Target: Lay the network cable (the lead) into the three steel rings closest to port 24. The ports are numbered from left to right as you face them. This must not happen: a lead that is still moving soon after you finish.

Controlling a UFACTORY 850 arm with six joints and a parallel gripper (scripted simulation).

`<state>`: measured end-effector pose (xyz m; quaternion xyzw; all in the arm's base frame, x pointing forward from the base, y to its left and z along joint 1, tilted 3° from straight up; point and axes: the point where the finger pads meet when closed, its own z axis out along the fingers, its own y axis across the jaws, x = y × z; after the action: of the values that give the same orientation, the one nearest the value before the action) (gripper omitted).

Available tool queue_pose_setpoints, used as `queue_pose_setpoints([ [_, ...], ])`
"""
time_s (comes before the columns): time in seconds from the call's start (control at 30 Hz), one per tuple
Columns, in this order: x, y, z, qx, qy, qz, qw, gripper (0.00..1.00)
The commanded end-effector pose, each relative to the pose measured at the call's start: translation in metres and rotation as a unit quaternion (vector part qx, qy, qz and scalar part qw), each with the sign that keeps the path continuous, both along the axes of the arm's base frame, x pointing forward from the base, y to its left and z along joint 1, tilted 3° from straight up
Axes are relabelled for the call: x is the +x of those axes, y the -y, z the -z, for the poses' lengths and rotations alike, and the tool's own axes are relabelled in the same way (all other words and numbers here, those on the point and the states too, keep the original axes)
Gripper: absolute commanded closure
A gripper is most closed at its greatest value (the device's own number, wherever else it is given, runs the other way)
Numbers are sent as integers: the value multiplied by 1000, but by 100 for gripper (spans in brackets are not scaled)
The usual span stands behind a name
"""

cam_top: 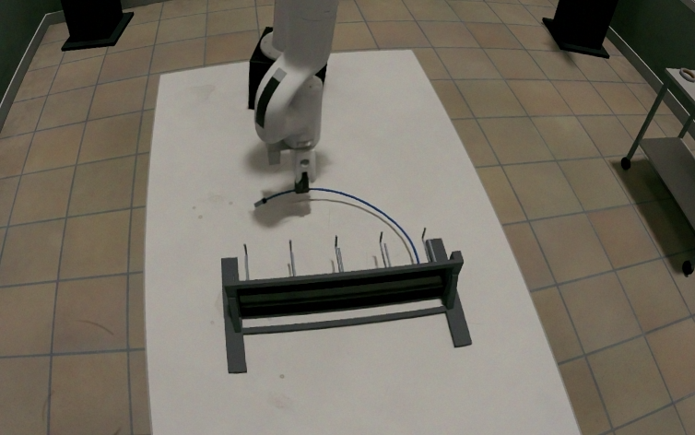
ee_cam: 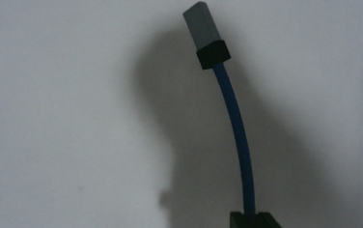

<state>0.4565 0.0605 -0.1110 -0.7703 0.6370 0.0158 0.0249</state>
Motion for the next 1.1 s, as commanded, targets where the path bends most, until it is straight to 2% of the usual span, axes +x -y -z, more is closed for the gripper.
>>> queue_pose_setpoints([
  [0.0, 1, 0, -1, 0, 1, 0, 1000, 100],
  [0.33, 1, 0, -8, 0, 1, 0, 1000, 100],
  [1.07, 1, 2, -42, 0, 1, 0, 1000, 100],
])
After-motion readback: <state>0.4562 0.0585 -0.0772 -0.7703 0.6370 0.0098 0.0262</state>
